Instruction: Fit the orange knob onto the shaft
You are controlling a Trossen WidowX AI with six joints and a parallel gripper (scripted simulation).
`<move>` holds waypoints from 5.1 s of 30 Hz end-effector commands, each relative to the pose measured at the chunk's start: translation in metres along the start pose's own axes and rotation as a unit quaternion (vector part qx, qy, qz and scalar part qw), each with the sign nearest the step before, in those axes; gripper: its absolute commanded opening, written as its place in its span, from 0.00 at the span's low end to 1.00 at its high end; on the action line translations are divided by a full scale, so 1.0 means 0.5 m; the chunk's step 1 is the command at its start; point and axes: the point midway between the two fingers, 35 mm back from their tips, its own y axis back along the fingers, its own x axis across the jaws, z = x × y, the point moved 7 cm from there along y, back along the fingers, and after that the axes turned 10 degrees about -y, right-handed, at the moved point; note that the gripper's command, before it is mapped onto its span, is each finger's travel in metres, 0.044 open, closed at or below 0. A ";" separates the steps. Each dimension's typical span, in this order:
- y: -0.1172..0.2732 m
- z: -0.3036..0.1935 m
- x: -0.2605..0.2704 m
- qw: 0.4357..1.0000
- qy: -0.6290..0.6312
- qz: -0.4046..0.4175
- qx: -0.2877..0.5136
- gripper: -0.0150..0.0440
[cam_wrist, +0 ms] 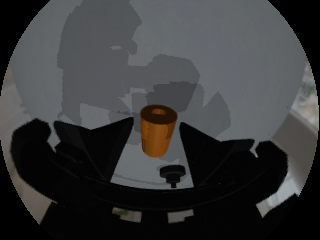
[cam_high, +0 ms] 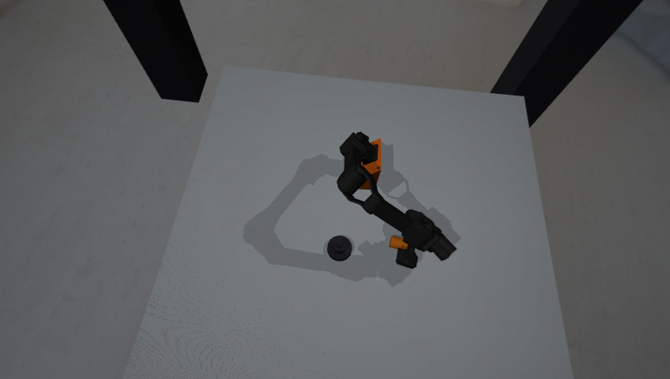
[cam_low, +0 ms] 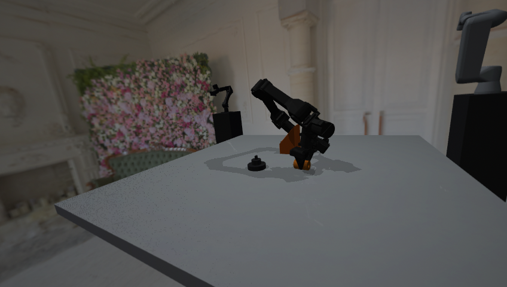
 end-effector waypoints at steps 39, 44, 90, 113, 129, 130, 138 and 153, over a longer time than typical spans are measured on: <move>0.009 -0.077 -0.014 0.988 0.001 0.027 -0.152 0.56; 0.007 -0.099 -0.018 0.980 0.001 0.035 -0.194 0.56; -0.093 -0.272 -0.048 0.829 0.004 0.101 -0.550 0.56; -0.098 -0.284 -0.050 0.822 0.005 0.102 -0.561 0.69; -0.098 -0.284 -0.050 0.822 0.005 0.102 -0.561 0.69; -0.098 -0.284 -0.050 0.822 0.005 0.102 -0.561 0.69; -0.098 -0.284 -0.050 0.822 0.005 0.102 -0.561 1.00; 0.061 -0.308 -0.056 0.821 0.004 0.102 -0.562 1.00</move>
